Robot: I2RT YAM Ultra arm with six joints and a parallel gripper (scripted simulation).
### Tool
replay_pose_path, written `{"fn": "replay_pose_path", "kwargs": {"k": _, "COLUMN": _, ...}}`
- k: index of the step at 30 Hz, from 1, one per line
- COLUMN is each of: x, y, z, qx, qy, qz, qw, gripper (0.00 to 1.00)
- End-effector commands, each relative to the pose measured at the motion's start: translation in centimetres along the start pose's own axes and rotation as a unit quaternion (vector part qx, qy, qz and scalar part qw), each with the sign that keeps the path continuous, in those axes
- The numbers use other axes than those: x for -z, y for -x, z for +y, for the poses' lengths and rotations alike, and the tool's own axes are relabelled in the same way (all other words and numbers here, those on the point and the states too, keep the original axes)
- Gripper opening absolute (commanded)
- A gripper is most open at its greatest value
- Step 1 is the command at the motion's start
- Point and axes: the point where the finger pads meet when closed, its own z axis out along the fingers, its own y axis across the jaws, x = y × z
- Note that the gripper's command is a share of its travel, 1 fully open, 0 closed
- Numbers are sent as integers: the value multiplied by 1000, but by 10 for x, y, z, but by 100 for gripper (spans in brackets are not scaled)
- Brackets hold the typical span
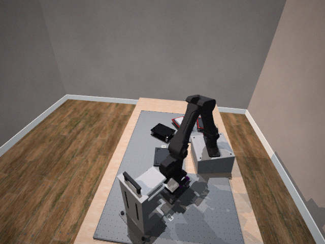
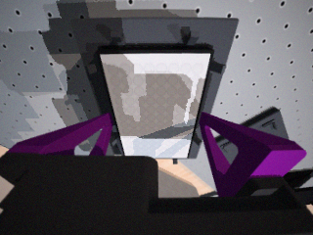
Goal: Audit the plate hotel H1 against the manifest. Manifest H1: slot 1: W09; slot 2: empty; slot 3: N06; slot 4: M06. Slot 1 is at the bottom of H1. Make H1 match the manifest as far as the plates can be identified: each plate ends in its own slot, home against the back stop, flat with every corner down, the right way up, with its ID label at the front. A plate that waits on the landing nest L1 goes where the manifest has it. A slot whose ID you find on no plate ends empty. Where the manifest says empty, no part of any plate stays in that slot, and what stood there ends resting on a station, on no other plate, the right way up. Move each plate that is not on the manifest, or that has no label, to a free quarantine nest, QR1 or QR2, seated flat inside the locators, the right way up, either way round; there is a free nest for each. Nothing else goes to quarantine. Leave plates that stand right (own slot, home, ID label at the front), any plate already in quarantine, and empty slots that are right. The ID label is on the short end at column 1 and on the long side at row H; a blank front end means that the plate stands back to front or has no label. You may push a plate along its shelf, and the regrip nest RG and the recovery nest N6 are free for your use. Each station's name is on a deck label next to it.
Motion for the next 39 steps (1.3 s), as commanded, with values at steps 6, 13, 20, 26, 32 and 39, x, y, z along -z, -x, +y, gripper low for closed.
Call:
{"fn": "replay_pose_path", "kwargs": {"k": 6, "x": 1, "y": 6, "z": 0, "qx": 1, "qy": 0, "qz": -12, "qw": 1000, "gripper": 86}}
{"fn": "replay_pose_path", "kwargs": {"k": 13, "x": 1, "y": 6, "z": 0, "qx": 1, "qy": 0, "qz": -12, "qw": 1000, "gripper": 86}}
{"fn": "replay_pose_path", "kwargs": {"k": 20, "x": 1, "y": 6, "z": 0, "qx": 1, "qy": 0, "qz": -12, "qw": 1000, "gripper": 86}}
{"fn": "replay_pose_path", "kwargs": {"k": 26, "x": 2, "y": 6, "z": 0, "qx": 1, "qy": 0, "qz": -12, "qw": 1000, "gripper": 86}}
{"fn": "replay_pose_path", "kwargs": {"k": 32, "x": 6, "y": 6, "z": 0, "qx": 1, "qy": 0, "qz": -12, "qw": 1000, "gripper": 86}}
{"fn": "replay_pose_path", "kwargs": {"k": 39, "x": 13, "y": 6, "z": 0, "qx": 1, "qy": 0, "qz": -12, "qw": 1000, "gripper": 86}}
